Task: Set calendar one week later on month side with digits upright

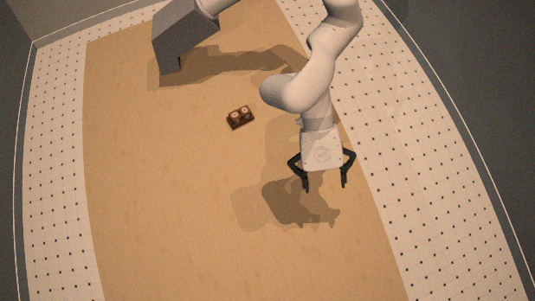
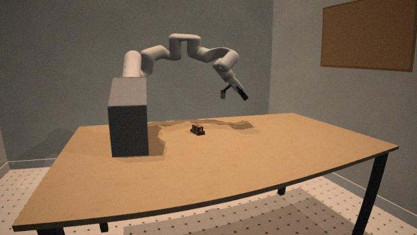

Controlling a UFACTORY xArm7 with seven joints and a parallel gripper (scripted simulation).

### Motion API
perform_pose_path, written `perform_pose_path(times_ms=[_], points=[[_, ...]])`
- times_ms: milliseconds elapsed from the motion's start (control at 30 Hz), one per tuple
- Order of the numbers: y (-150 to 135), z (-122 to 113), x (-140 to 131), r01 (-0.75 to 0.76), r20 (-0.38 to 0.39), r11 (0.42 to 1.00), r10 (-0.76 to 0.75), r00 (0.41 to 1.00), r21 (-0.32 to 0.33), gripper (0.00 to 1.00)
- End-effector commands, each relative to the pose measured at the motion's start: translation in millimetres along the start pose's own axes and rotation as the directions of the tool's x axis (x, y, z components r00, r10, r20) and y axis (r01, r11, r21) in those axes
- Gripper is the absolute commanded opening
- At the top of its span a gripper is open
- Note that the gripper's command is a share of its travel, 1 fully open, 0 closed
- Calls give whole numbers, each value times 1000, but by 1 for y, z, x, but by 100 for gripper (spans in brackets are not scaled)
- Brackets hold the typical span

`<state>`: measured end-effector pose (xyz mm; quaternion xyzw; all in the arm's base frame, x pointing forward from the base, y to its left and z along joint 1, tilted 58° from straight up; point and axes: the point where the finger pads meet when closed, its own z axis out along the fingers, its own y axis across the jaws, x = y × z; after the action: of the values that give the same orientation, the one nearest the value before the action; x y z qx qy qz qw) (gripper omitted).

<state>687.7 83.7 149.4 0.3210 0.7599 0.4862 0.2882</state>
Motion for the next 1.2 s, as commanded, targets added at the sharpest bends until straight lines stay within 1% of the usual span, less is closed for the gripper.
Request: perform_pose_path(times_ms=[0,567,633,667,700,800,833,900,933,967,1000,1100,1133,1167], points=[[0,-1,-3,1,5,1000,-1,1000,0,100],[0,-2,-2,0,4,1000,0,1000,1,100],[-14,-6,4,-29,-19,999,29,999,21,100],[-30,-12,13,-64,-45,997,66,997,47,100],[-52,-21,25,-114,-80,990,120,989,85,100],[-52,-21,25,-114,-80,990,120,989,85,100],[-76,-33,41,-171,-116,976,187,975,131,100],[-78,-34,42,-177,-120,975,194,974,136,100],[-94,-44,53,-218,-143,961,243,960,170,100],[-100,-48,58,-235,-151,954,263,953,185,100],[-106,-52,63,-250,-159,948,283,946,199,100],[-107,-52,63,-251,-160,947,284,945,200,100],[-129,-69,82,-315,-188,913,367,911,258,100],[-133,-72,86,-327,-193,906,384,903,270,100]])
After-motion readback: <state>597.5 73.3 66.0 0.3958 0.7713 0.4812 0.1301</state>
